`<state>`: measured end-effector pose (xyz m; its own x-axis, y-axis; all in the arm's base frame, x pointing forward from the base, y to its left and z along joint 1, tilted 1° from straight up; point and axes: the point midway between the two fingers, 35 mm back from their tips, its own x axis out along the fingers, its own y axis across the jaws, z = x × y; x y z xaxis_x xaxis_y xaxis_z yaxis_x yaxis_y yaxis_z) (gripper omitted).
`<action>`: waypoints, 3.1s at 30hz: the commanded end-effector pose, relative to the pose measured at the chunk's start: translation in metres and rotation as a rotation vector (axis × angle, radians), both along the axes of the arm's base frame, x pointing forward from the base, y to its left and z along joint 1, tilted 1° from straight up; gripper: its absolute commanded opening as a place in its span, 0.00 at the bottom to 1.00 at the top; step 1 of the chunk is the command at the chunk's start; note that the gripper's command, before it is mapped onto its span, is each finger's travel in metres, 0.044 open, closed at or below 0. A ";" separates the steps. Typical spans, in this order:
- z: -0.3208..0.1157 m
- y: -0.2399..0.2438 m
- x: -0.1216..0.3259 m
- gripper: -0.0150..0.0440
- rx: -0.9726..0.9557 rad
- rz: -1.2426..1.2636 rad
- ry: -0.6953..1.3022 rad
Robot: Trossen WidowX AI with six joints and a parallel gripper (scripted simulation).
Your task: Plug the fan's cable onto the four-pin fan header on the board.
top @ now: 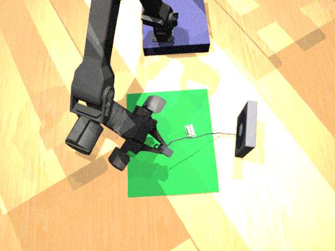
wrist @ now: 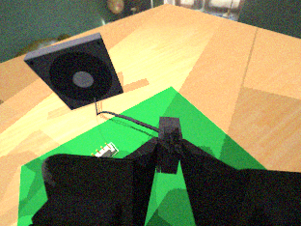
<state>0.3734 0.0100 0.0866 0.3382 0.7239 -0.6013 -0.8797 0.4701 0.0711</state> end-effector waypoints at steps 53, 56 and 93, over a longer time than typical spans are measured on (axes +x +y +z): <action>0.023 -0.022 -0.025 0.25 0.348 -0.024 -0.320; 0.023 -0.022 -0.026 0.25 0.348 -0.024 -0.320; -0.002 -0.029 -0.029 0.25 0.348 -0.024 -0.318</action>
